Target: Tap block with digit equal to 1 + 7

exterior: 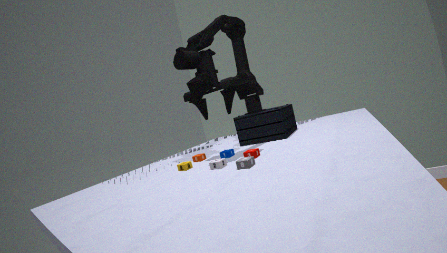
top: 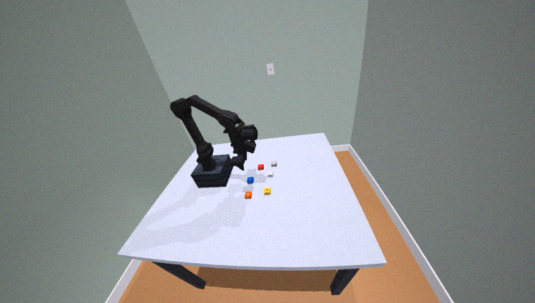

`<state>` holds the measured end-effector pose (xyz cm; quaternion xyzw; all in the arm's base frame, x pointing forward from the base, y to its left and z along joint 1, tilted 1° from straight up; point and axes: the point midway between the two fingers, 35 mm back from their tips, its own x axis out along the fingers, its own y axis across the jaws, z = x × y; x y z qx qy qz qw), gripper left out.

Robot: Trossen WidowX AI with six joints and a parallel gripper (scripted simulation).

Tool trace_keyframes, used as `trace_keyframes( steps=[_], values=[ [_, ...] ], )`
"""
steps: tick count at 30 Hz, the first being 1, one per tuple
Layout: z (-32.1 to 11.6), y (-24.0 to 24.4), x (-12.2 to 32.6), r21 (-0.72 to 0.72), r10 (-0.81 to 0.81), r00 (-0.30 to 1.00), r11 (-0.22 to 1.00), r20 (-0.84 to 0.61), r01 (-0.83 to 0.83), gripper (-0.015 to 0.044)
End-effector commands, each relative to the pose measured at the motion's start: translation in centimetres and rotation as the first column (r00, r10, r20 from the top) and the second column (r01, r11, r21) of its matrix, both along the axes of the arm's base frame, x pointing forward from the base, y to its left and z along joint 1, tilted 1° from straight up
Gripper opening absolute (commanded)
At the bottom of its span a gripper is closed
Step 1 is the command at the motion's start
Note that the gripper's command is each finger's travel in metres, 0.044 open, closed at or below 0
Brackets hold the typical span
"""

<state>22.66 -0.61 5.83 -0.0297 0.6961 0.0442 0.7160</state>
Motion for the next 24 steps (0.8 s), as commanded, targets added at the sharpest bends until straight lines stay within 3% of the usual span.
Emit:
trace_keyframes(
  steps=[1, 12, 21, 24],
  values=[
    [-0.1, 0.1, -0.1, 0.001, -0.004, 1.000, 1.000, -0.002, 0.004, 0.0400],
    [0.0, 0.3, 0.0, 0.001, -0.004, 1.000, 1.000, -0.002, 0.004, 0.0400],
    [0.4, 11.2, 3.2, 0.009, -0.004, 1.000, 1.000, 0.000, 0.004, 0.0400],
    [0.4, 12.2, 3.3, 0.010, -0.004, 1.000, 1.000, 0.000, 0.004, 0.0400]
  ],
)
